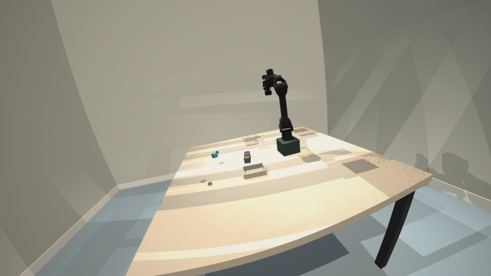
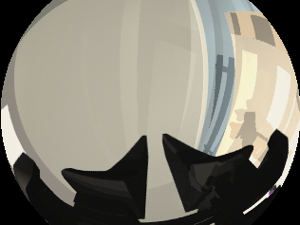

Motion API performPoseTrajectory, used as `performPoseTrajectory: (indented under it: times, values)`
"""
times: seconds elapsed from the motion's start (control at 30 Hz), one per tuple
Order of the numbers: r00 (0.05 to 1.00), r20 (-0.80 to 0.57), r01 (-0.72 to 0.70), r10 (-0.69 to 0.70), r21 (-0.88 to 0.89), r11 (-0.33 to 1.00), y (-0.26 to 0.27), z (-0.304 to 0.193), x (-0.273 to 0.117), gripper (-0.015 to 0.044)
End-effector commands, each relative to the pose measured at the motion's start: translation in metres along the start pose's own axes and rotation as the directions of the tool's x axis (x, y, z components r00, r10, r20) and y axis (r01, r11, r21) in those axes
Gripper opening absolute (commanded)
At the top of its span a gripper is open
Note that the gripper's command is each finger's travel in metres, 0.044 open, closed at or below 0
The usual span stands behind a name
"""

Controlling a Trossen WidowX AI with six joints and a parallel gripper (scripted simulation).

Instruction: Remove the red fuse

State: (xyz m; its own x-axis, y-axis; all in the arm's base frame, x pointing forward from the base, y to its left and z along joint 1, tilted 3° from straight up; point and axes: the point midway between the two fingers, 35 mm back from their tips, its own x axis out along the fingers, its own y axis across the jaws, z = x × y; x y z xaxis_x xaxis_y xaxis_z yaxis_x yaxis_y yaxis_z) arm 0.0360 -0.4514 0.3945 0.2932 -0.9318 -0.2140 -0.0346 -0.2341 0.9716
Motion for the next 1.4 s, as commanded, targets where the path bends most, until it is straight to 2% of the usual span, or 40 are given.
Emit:
performPoseTrajectory:
  times: [0.0,0.2,0.4,0.6,0.8,0.93,1.07,1.27,1.37]
  values:
    - [0.986,-0.111,0.11,-0.126,-0.146,0.983,-0.043,-0.058,0.023,0.0074]
    - [0.922,-0.249,0.192,-0.298,-0.376,0.906,-0.104,-0.14,0.033,0.0074]
    - [0.811,-0.349,0.178,-0.47,-0.618,0.766,-0.17,-0.22,0.021,0.0074]
    - [0.666,-0.396,0.055,-0.632,-0.819,0.571,-0.238,-0.29,-0.016,0.0074]
    - [0.506,-0.379,-0.169,-0.775,-0.924,0.342,-0.306,-0.343,-0.072,0.0074]
    - [0.4,-0.328,-0.361,-0.856,-0.915,0.182,-0.351,-0.365,-0.118,0.0074]
    - [0.305,-0.243,-0.568,-0.921,-0.822,0.029,-0.395,-0.375,-0.171,0.0074]
    - [0.204,-0.058,-0.851,-0.977,-0.504,-0.148,-0.455,-0.367,-0.252,0.0074]
    - [0.187,0.027,-0.925,-0.982,-0.33,-0.185,-0.475,-0.357,-0.281,0.0074]
